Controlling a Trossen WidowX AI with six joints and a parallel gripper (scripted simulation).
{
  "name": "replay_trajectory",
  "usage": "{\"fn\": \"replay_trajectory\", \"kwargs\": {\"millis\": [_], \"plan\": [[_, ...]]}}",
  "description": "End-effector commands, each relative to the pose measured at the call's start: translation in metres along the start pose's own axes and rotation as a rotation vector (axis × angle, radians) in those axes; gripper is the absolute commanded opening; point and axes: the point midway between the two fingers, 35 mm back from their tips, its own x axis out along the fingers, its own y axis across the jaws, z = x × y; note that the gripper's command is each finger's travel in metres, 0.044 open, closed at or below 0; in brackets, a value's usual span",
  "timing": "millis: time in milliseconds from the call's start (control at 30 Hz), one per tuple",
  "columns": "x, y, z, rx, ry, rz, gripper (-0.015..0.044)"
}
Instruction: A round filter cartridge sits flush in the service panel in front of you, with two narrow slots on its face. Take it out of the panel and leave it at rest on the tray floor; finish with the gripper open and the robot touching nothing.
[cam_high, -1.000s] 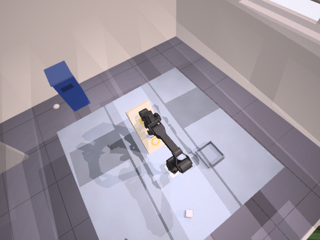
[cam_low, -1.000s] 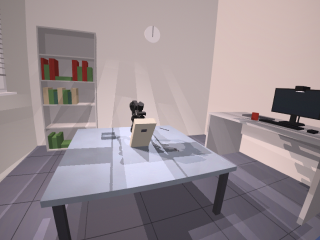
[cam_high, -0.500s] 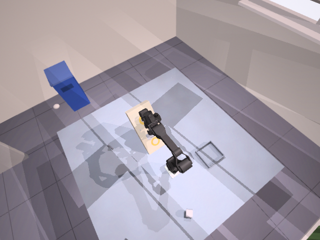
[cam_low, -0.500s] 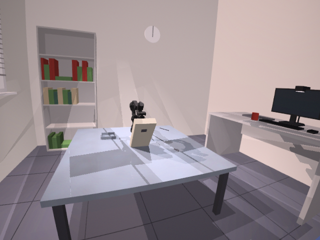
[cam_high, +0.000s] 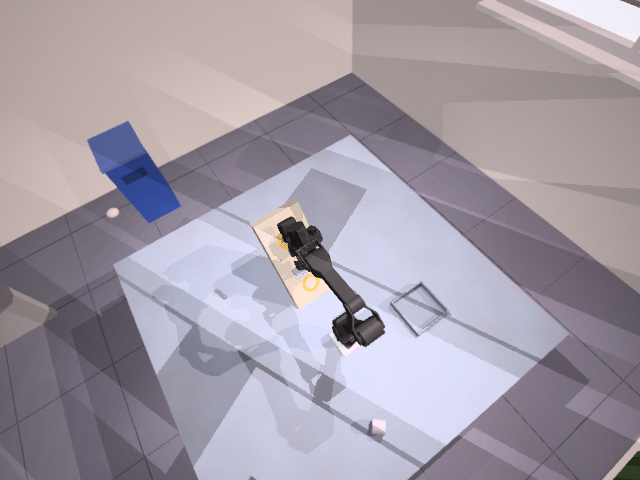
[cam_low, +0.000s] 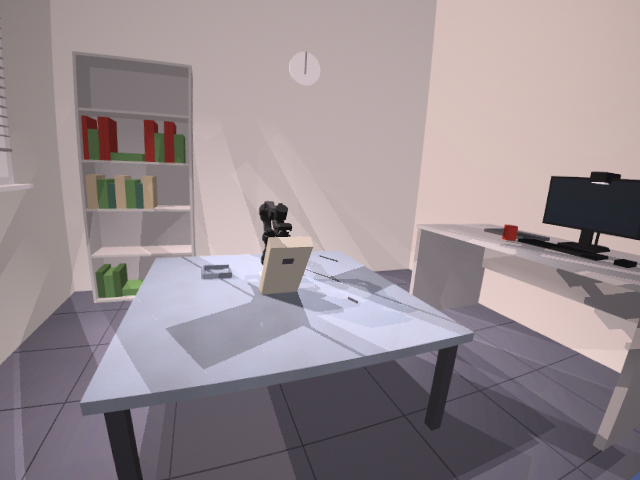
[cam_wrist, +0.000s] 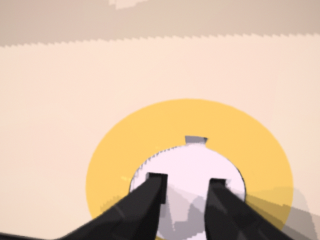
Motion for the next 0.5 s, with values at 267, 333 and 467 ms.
{"fn": "replay_trajectory", "kwargs": {"millis": [267, 333, 467], "plan": [[0.0107, 0.0015, 0.0004, -0.002, -0.002, 0.003, 0.0089], [0.0111, 0.0016, 0.0004, -0.002, -0.002, 0.003, 0.0089], [0.0114, 0.0016, 0.0004, -0.002, -0.002, 0.003, 0.0089]]}}
